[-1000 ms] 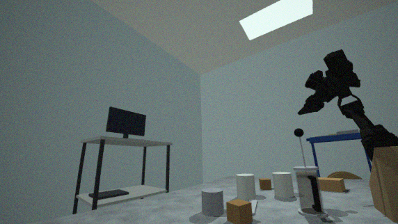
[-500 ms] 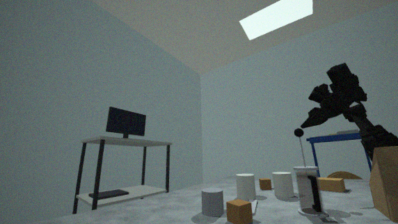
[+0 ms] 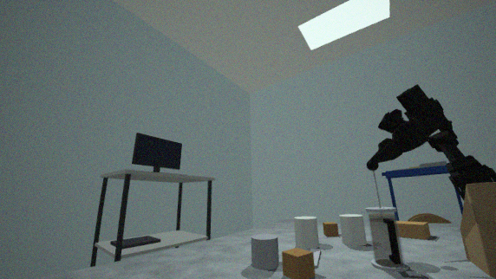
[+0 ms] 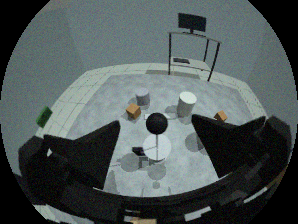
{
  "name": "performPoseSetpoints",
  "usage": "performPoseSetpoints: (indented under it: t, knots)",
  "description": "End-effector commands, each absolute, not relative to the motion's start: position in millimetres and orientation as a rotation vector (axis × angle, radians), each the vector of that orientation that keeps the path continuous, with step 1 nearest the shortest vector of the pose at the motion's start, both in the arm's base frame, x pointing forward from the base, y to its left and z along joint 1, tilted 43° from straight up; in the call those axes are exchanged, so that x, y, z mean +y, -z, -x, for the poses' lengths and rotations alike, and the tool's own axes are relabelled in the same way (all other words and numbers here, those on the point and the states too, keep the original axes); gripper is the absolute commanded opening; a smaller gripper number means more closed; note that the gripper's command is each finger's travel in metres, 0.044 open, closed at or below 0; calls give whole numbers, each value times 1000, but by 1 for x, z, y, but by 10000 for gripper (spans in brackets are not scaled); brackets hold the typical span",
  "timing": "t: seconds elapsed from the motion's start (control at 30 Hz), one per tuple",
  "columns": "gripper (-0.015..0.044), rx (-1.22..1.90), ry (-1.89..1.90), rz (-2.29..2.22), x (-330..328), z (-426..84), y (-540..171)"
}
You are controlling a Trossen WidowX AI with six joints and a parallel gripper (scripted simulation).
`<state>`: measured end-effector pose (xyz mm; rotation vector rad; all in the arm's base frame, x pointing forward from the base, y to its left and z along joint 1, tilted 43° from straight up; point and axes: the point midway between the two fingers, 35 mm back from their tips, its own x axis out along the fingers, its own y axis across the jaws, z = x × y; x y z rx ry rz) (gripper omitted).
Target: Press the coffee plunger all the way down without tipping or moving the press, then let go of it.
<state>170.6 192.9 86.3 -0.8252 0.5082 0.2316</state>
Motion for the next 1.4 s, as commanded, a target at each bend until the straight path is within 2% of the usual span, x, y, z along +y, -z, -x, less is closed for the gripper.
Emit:
performPoseSetpoints:
  t: [0.0,0.2,0.6,1.37]
  knots:
    - [440,512,-232,840,190,-176,-80]
    - [440,508,-231,840,189,-182,-77]
    - [125,508,-231,840,189,-182,-77]
    - [117,512,-231,839,180,-187,-61]
